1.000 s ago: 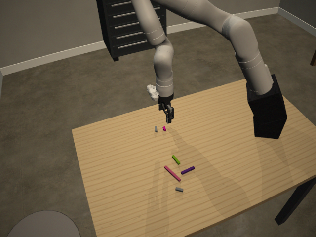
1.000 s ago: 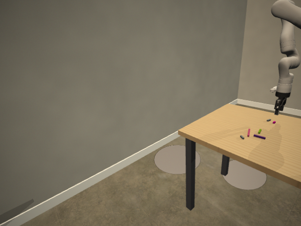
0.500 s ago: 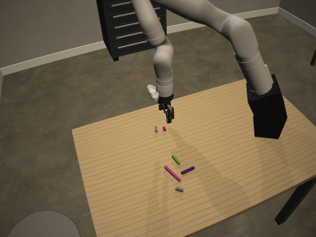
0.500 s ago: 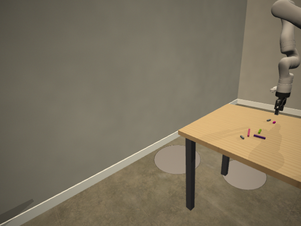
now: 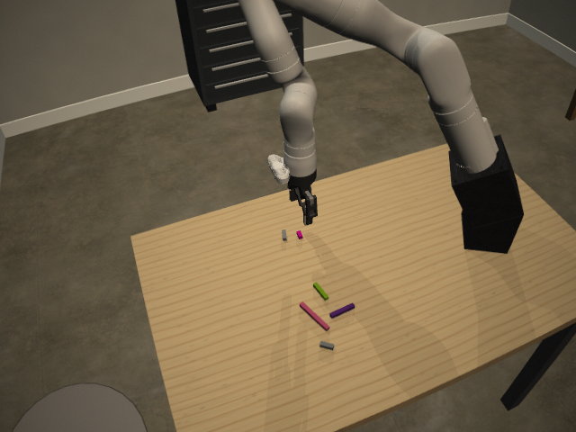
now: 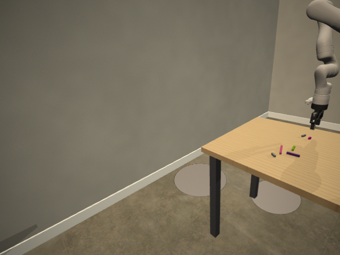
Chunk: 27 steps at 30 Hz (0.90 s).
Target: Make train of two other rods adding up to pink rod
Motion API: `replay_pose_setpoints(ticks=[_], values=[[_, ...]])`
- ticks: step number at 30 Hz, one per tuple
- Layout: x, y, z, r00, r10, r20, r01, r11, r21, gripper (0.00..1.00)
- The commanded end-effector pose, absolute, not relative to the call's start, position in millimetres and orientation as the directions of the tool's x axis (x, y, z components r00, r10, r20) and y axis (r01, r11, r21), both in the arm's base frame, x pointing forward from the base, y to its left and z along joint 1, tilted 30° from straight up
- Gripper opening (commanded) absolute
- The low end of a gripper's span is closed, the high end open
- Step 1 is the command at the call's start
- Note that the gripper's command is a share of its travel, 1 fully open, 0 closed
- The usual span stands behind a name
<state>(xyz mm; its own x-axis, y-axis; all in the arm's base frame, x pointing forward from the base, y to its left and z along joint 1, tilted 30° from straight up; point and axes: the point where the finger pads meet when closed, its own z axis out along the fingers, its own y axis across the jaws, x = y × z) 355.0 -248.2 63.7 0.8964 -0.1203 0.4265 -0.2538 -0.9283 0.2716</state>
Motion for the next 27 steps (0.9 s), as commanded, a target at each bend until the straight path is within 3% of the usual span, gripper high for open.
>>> replay_pose_setpoints(ticks=[1,16,27], values=[[357.0,-248.6,65.9,0.895,-0.12,0.43,-0.255,-0.928,0.272,1.0],[358.6,-243.1,62.1,0.903,-0.099,0.418,-0.231,-0.932,0.279,1.0],[380.9,-184.9,42.5,0.933,0.17,0.317,0.043,-0.927,0.372,1.0]])
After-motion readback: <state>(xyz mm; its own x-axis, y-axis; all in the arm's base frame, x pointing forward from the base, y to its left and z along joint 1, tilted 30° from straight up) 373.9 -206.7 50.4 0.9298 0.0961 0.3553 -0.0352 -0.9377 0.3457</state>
